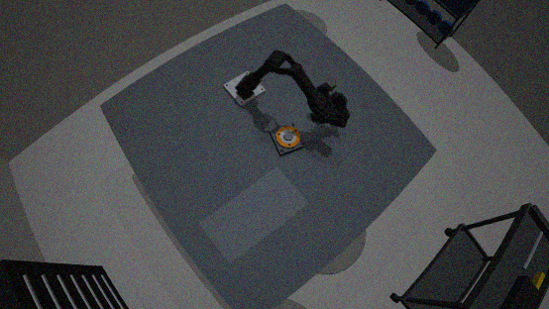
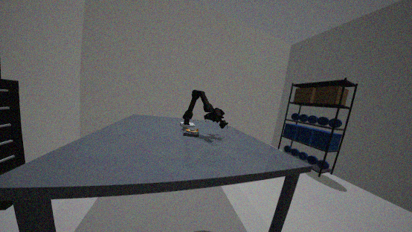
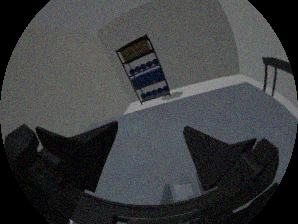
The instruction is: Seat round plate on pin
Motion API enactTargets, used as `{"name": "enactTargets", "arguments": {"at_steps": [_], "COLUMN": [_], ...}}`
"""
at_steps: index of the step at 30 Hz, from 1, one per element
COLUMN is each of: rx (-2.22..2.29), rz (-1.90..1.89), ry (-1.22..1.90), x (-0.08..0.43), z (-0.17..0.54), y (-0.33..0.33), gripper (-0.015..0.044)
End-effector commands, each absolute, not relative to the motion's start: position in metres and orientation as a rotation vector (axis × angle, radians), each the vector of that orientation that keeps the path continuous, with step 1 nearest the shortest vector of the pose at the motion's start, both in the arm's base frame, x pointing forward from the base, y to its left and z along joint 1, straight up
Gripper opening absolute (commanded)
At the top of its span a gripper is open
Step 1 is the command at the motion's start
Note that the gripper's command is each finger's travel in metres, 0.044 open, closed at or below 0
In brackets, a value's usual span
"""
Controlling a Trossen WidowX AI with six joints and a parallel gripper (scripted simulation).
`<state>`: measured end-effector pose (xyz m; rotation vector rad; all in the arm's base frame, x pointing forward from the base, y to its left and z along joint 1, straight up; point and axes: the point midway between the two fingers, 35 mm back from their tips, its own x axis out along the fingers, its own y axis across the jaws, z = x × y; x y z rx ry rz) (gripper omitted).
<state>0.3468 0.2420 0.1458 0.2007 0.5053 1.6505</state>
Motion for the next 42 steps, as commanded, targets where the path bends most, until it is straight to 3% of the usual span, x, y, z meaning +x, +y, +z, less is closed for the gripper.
{"name": "enactTargets", "arguments": {"at_steps": [1, 8, 11, 15, 21, 42], "rx": [0.201, 0.192, 0.184, 0.135, 0.080, 0.080], "rz": [1.634, 0.911, 0.738, 0.232, -0.077, -0.077], "ry": [0.525, 1.156, 1.257, 1.467, 1.537, 1.538], "x": [0.348, 0.355, 0.350, 0.321, 0.295, 0.293], "z": [0.145, 0.109, 0.105, 0.105, 0.116, 0.068], "y": [0.241, 0.168, 0.145, 0.074, 0.028, 0.027], "gripper": [0.0374, 0.0190, 0.0111, 0.0006, 0.0000, 0.0000]}}
